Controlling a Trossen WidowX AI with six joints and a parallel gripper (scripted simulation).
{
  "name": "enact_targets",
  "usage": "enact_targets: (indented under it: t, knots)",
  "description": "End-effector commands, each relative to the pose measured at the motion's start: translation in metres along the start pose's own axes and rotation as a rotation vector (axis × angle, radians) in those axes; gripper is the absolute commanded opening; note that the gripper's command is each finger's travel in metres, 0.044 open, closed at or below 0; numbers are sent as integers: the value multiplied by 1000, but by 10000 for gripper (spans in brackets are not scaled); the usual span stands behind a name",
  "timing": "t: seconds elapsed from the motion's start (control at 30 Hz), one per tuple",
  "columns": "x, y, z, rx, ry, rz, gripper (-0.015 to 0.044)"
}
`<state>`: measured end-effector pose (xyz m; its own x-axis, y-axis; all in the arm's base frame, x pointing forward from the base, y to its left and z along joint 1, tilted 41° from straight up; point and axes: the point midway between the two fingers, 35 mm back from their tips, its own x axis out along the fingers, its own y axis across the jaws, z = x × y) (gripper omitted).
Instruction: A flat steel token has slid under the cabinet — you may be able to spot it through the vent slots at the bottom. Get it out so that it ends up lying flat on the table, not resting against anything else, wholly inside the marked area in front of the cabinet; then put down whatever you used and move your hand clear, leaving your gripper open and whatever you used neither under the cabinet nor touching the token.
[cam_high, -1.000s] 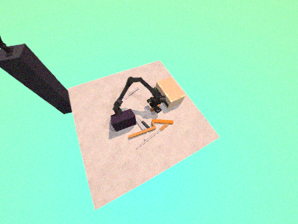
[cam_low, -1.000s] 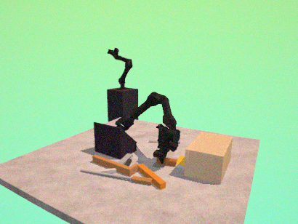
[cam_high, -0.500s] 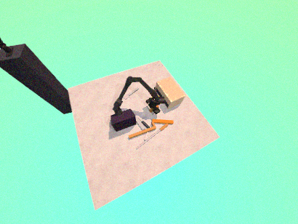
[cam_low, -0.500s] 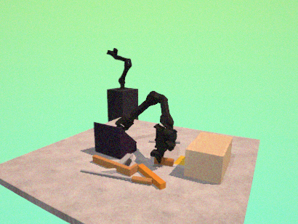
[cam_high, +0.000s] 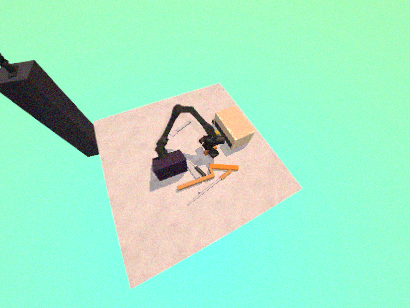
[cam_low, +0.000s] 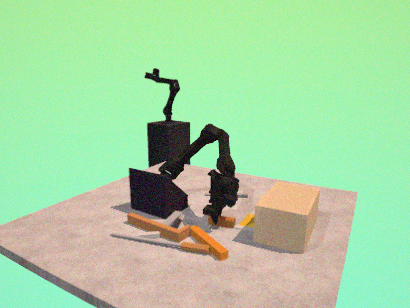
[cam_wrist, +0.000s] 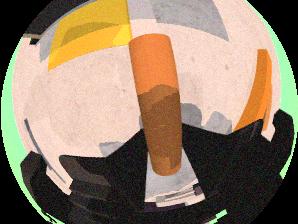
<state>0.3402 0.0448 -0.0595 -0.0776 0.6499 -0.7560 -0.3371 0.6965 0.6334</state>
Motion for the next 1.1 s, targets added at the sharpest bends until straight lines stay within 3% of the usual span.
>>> enact_targets:
  t: [0.0,1.07]
  knots:
    - [1,0,-7,-2,2,1,0]
    - [1,-2,-47,-1,4,0,0]
